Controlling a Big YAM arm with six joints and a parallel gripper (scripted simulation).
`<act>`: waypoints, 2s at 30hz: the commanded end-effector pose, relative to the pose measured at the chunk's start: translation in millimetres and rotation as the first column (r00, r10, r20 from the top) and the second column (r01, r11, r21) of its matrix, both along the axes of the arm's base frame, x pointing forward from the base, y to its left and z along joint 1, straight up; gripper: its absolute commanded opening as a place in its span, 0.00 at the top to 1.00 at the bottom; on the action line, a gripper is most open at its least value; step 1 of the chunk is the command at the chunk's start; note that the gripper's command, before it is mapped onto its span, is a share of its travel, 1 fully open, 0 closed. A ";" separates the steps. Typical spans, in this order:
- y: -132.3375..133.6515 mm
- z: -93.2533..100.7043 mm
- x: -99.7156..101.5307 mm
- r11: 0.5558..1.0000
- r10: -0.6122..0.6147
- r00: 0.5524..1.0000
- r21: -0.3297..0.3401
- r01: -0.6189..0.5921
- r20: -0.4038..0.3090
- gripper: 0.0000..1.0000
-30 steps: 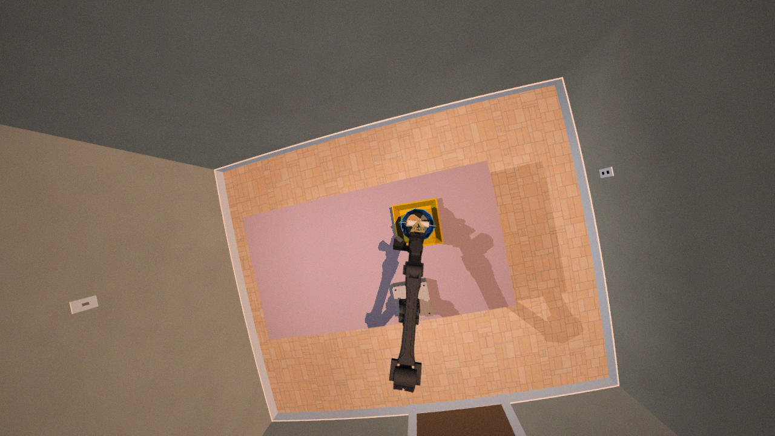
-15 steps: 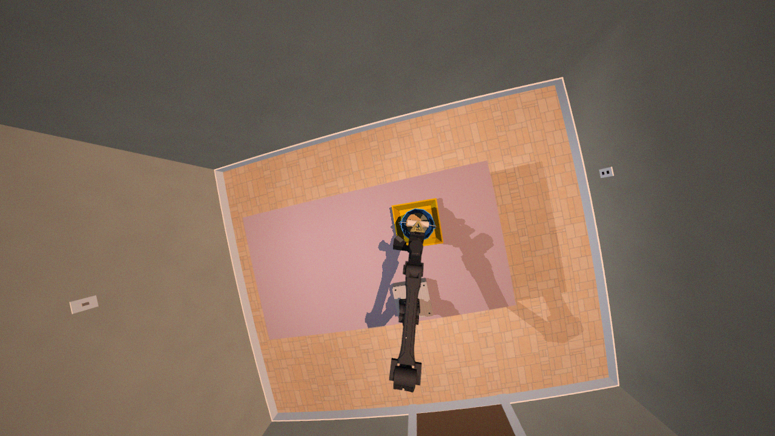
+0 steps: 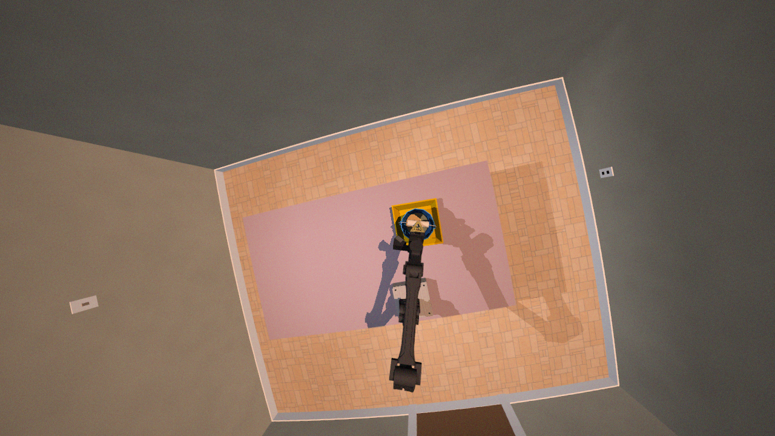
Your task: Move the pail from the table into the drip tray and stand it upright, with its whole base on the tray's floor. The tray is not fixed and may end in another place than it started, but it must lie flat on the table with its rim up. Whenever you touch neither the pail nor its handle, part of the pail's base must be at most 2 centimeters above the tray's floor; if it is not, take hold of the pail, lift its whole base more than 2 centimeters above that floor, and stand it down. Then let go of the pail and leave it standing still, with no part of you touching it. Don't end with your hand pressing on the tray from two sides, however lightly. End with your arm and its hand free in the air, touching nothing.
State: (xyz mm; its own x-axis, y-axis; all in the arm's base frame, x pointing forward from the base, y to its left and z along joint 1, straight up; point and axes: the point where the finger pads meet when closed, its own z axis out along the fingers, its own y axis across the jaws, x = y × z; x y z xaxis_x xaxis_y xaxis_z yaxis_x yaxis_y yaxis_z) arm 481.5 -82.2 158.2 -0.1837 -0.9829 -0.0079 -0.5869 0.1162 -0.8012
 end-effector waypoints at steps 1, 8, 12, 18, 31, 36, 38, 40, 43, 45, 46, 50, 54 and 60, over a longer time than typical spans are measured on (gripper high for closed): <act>-2.1 26.4 13.5 1.000 -0.003 0.998 -0.003 0.003 0.057 0.79; -2.1 26.4 13.5 1.000 -0.003 0.998 -0.003 0.003 0.057 0.30; -2.1 26.4 13.5 1.000 -0.003 0.998 -0.003 0.003 0.057 0.30; -2.1 26.4 13.5 1.000 -0.003 0.998 -0.003 0.003 0.057 0.30; -2.1 26.4 13.5 1.000 -0.003 0.998 -0.003 0.003 0.057 0.30; -2.1 26.4 13.5 1.000 -0.003 0.998 -0.003 0.003 0.057 0.30; -2.1 26.4 13.5 1.000 -0.003 0.998 -0.003 0.003 0.057 0.30; 1.1 17.7 -3.5 1.000 -0.003 1.000 0.002 0.003 0.027 0.30; 2.7 22.2 -9.8 1.000 -0.002 1.000 0.002 0.002 0.027 0.30; 3.2 23.7 -11.9 1.000 -0.002 1.000 0.002 0.002 0.027 0.30; 3.2 23.7 -11.9 1.000 -0.002 1.000 0.002 0.002 0.027 0.30; 5.4 29.7 -20.4 1.000 -0.001 1.000 0.003 0.001 0.026 0.30; 7.6 35.7 -28.9 1.000 0.000 1.000 0.003 0.000 0.026 0.30; 10.8 44.7 -41.5 1.000 0.001 1.000 0.004 -0.001 0.026 0.30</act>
State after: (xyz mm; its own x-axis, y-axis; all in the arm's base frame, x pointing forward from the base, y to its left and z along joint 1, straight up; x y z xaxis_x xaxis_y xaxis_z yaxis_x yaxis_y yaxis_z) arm 449.2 -76.9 198.8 -0.1836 -0.9830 -0.0084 -0.5664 0.1128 -0.8163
